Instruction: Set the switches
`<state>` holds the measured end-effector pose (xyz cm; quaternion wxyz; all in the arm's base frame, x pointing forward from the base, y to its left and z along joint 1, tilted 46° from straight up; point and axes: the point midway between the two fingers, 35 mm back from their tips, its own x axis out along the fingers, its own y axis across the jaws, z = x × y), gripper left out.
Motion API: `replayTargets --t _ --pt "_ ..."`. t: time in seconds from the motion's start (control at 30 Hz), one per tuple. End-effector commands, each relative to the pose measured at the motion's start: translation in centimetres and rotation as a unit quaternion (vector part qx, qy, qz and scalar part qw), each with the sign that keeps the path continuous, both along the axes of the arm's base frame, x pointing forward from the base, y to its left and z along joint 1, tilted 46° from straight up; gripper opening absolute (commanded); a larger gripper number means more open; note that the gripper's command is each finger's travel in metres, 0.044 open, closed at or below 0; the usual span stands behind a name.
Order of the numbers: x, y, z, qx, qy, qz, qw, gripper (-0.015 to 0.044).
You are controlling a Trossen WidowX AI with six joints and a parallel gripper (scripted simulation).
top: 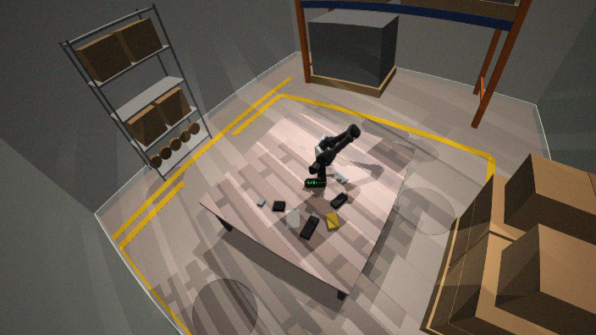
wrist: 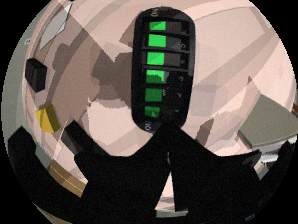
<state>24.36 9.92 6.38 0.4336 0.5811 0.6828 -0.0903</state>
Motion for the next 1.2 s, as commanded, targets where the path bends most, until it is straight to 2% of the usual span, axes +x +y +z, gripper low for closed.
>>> replayTargets --t 0.0,1.0,1.17 --pt "-0.2 0.4 -0.7 -0.001 0.006 0.0 1.0 0.0" --pt "-0.1 2.1 -2.3 0.001 0.007 0.0 1.0 0.0" --pt "-0.2 -1.0 0.6 -0.001 0.007 0.0 1.0 0.0"
